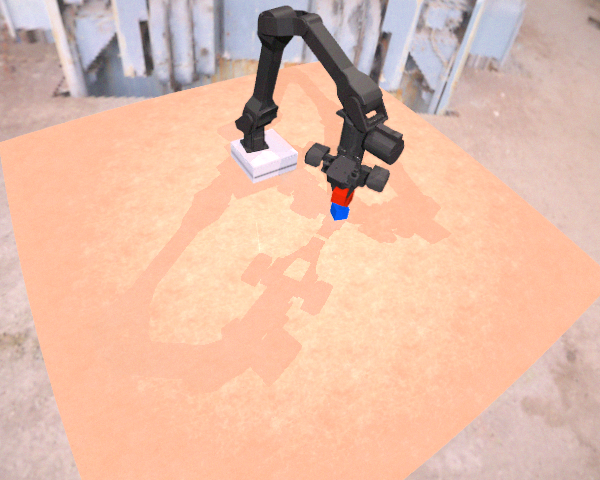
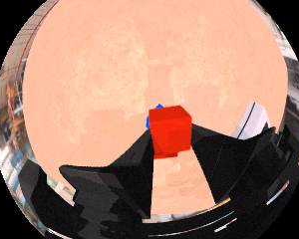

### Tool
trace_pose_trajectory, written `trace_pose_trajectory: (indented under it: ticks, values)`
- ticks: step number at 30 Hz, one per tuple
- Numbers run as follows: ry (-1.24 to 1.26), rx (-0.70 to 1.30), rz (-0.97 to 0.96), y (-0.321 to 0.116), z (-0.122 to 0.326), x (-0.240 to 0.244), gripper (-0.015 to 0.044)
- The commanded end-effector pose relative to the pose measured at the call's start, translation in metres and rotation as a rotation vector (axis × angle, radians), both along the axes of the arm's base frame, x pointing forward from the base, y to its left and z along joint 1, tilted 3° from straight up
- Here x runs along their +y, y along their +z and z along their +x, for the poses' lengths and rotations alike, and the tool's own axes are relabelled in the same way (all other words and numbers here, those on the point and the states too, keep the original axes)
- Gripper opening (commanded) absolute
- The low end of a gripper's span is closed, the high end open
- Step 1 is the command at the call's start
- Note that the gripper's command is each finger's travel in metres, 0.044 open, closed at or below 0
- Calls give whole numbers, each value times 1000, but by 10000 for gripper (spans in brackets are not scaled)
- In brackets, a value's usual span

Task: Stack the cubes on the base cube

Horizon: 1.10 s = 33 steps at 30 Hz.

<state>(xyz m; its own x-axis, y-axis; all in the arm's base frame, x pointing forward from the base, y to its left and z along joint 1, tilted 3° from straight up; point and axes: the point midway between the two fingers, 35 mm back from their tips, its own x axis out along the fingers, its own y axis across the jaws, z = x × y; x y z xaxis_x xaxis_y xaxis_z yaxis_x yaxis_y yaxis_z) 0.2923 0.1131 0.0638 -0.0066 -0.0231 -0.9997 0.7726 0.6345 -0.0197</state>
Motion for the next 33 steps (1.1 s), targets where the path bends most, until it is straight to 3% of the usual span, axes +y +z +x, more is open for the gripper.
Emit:
trace_pose_trajectory:
  ticks: [1,18,33]
  values:
    - [-6,7,2,-3,-1,0,105]
    - [-4,7,2,-32,0,1,105]
    - [-4,7,2,-32,0,1,105]
